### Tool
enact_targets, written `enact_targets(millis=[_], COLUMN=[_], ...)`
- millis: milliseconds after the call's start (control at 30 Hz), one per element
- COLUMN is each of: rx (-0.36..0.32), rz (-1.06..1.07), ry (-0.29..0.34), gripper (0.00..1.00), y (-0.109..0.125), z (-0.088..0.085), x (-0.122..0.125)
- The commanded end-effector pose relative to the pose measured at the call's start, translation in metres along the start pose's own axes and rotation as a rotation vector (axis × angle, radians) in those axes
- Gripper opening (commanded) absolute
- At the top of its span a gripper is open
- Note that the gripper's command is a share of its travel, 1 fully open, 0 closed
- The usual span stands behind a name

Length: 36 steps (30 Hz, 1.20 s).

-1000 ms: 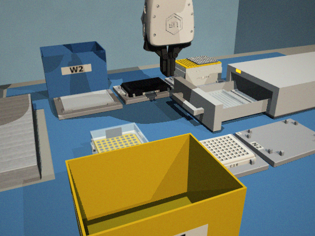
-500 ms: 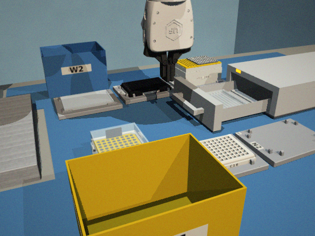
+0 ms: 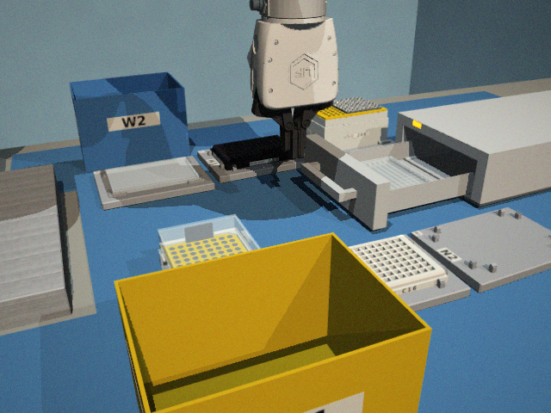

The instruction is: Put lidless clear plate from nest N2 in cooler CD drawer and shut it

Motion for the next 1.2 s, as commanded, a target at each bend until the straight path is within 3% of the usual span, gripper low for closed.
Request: enact_targets(millis=[0,1167], rx=[0.000,0.000], rz=[0.000,0.000], ry=[0.004,0.004], gripper=[0.00,0.00], y=[0.000,0.000], z=[0.006,0.055], x=[0.001,0.002])
Point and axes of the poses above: the point where the finger pads meet when closed, its own z axis out along the fingers, its own x axis across the jaws, y = z × x, the point moved 2 cm from there along -z, back along the fingers, and after that the axes turned 5 degrees about z, right-handed, at the moved point
